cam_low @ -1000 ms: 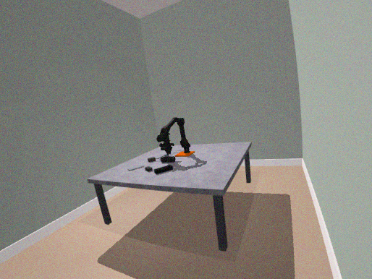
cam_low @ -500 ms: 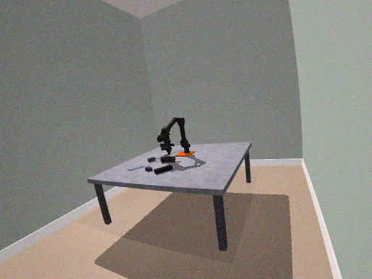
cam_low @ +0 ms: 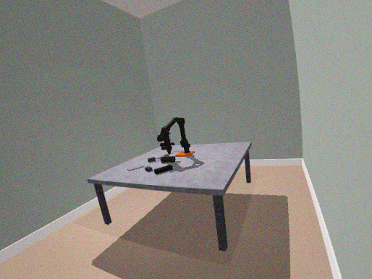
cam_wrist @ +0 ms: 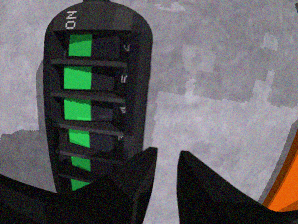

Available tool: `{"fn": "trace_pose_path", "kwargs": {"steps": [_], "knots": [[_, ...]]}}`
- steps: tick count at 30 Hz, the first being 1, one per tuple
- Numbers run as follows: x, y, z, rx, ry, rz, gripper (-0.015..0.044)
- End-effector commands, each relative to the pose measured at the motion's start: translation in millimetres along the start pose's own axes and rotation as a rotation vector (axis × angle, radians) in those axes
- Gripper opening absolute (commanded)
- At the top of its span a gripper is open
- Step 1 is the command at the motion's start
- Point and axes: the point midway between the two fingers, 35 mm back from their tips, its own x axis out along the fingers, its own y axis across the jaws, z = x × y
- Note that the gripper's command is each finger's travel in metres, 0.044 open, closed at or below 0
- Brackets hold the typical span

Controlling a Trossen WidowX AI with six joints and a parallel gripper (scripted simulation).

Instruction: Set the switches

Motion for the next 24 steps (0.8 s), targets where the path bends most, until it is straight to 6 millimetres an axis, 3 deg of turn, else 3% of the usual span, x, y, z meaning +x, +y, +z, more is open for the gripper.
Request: {"fn": "trace_pose_path", "kwargs": {"steps": [1, 7, 18, 24], "knots": [[-33.5, 2.9, 1.2, -0.001, -0.008, 0.022, 0.0131], [-41.7, 2.1, 0.9, -0.001, -0.007, 0.022, 0.0289], [-41.7, 2.1, 0.9, -0.001, -0.007, 0.022, 0.0], [-41.7, 2.1, 0.9, -0.001, -0.007, 0.022, 0.0]]}}
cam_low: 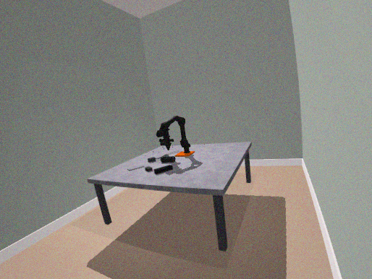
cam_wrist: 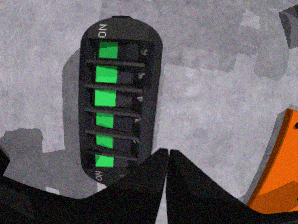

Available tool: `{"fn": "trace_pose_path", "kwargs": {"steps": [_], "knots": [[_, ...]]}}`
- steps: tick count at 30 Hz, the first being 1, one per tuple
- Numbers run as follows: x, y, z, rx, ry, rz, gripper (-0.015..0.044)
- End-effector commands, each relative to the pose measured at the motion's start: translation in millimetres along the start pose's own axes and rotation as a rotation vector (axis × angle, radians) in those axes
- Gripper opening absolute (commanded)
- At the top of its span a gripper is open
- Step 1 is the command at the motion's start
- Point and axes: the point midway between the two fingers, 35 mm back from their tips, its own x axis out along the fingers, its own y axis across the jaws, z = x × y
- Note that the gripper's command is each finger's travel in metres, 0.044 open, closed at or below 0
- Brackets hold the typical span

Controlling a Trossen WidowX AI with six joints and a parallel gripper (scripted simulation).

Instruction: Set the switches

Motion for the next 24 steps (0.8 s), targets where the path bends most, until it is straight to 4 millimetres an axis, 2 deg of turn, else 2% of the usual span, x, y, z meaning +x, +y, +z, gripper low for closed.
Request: {"fn": "trace_pose_path", "kwargs": {"steps": [1, 2, 19, 21, 24], "knots": [[-1, 0, 0, -0.001, 0.0, 0.0, 0.0], [-1, 0, 0, -0.001, 0.0, 0.0, 0.0], [0, 0, 0, 0.0, 0.0, 0.0, 0.044], [0, 0, 0, 0.0, 0.0, 0.0, 0.044], [1, 12, -3, -0.001, 0.007, -0.03, 0.0361]]}}
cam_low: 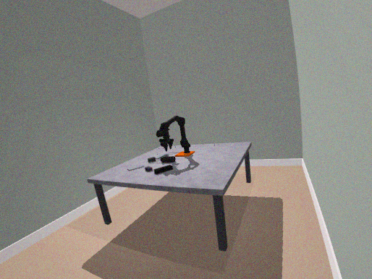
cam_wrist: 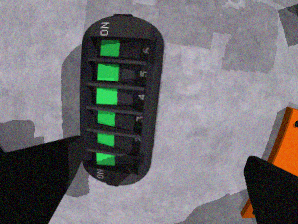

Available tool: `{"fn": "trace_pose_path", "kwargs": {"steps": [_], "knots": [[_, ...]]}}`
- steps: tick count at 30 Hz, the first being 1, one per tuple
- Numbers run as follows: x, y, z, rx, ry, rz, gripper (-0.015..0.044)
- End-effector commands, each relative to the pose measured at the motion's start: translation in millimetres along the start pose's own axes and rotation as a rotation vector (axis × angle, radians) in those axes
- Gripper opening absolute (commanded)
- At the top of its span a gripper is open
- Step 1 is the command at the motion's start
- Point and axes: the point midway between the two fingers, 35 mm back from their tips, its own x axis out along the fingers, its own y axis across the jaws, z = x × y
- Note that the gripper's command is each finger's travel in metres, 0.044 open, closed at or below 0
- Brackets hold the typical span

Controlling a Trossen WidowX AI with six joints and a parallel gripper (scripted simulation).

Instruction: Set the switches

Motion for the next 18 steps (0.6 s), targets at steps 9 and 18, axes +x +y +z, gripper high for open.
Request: {"fn": "trace_pose_path", "kwargs": {"steps": [9, 18], "knots": [[30, 79, -32, -0.005, 0.016, -0.198, 0.0125], [50, 103, -51, -0.006, 0.005, -0.278, 0.0]]}}
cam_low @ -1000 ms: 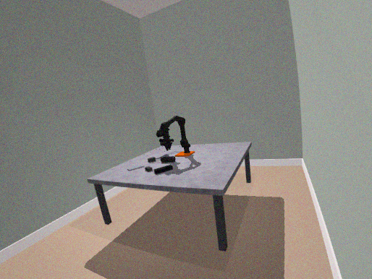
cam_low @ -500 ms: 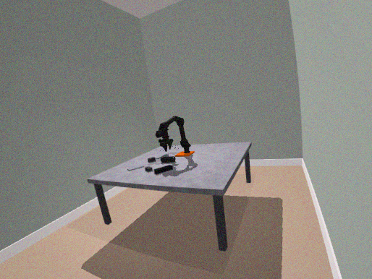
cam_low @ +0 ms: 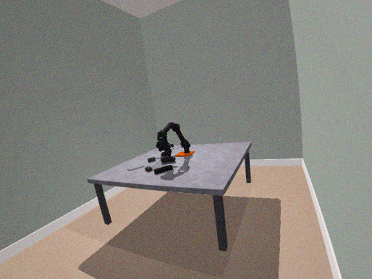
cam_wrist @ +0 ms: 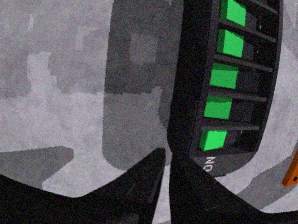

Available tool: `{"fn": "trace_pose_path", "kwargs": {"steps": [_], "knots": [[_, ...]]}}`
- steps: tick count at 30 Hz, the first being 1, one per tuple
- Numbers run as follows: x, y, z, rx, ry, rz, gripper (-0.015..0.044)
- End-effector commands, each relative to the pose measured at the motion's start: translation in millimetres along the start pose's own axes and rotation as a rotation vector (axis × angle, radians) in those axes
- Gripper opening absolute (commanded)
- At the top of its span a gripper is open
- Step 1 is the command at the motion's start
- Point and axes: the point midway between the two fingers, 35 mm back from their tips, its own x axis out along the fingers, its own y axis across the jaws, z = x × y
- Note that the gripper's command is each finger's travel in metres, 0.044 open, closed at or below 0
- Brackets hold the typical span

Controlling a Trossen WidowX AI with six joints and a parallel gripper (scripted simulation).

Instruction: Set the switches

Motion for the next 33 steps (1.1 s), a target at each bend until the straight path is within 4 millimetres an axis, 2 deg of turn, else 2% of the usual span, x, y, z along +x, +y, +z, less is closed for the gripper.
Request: {"fn": "trace_pose_path", "kwargs": {"steps": [1, 8, 33], "knots": [[1, 4, 1, 0.013, -0.007, -0.009, 0.0], [3, 5, 1, 0.013, -0.007, -0.009, 0.0], [41, 17, 1, 0.013, -0.007, -0.009, 0.0]]}}
